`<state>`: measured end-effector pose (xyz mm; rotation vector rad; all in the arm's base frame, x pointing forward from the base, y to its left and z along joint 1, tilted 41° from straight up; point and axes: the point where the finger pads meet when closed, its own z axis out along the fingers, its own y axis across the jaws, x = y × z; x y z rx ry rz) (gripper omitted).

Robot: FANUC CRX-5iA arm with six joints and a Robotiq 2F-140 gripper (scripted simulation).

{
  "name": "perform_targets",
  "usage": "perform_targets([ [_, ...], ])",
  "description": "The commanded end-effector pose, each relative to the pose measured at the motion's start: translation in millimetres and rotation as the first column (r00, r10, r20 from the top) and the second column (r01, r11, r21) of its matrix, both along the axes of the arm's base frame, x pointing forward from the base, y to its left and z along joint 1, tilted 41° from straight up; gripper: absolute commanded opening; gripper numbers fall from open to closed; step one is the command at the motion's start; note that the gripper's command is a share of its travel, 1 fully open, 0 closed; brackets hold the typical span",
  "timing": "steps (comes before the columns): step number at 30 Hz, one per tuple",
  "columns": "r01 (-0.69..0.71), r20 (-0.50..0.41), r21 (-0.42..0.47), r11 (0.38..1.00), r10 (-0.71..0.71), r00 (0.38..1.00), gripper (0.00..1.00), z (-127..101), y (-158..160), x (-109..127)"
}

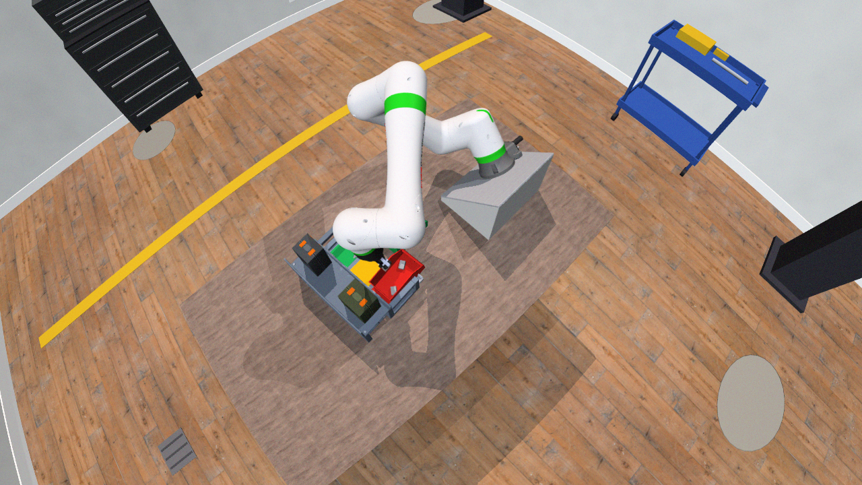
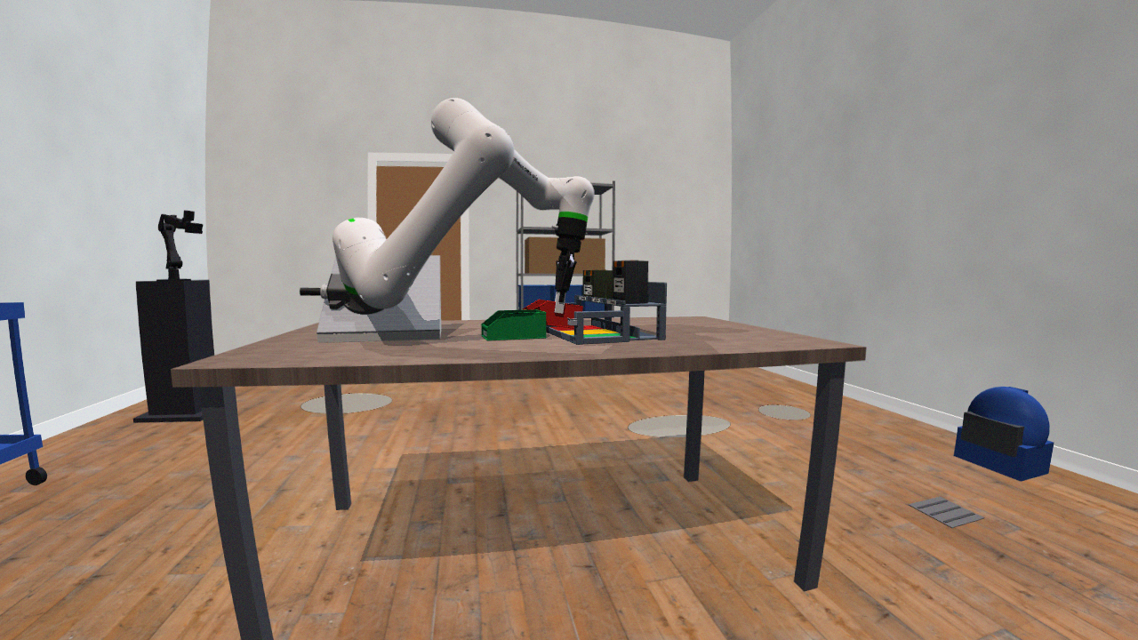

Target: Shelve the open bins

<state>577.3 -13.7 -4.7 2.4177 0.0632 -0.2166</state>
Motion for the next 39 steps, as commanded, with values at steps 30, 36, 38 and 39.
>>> perform_targets([
  [30,-0.013,0.015,0.002,1.0,0.013,1.0,0.0,-1.4,0.5,11.4],
  [36,-0.013,0.015,0.002,1.0,0.013,1.0,0.0,-1.4,0.5,11.5],
  [38,-0.013,0.015,0.002,1.0,0.013,1.0,0.0,-1.4,0.5,11.5],
  [39,-0.013,0.015,0.002,1.0,0.013,1.0,0.0,-1.4,0.5,11.5],
])
